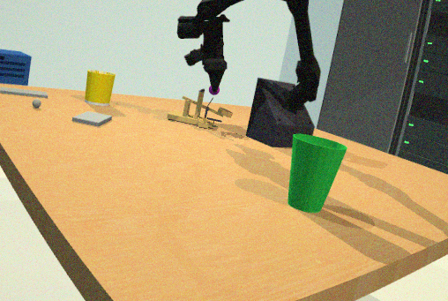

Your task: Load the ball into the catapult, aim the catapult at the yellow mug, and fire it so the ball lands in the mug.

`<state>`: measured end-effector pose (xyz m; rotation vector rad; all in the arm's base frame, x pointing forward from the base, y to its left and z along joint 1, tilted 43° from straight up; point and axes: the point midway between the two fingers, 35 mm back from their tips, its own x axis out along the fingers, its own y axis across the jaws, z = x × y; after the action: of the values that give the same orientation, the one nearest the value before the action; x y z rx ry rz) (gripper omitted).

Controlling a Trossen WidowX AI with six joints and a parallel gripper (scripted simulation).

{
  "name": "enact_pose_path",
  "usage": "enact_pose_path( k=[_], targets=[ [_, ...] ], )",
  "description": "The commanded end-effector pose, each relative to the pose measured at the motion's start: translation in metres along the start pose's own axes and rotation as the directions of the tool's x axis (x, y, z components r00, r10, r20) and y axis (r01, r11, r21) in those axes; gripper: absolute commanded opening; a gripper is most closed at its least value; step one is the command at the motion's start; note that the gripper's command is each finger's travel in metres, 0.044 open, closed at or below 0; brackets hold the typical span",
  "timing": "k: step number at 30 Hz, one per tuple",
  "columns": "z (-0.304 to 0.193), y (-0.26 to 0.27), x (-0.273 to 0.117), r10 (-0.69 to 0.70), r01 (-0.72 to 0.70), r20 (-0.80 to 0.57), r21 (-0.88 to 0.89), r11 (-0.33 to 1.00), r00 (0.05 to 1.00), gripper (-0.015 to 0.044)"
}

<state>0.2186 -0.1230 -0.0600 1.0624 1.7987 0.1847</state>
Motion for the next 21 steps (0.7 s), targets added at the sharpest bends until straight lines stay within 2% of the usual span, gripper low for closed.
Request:
enact_pose_path(
  k=[1,8,21],
  targets=[
    [-0.018,-0.028,0.014,0.029,-0.024,-0.060,0.072,0.997,0.998,0.0000],
    [-0.045,-0.057,0.031,0.086,-0.066,-0.124,0.158,0.985,0.989,0.0000],
    [-0.044,-0.057,0.046,0.089,-0.068,-0.128,0.162,0.984,0.988,0.0000]
  ],
)
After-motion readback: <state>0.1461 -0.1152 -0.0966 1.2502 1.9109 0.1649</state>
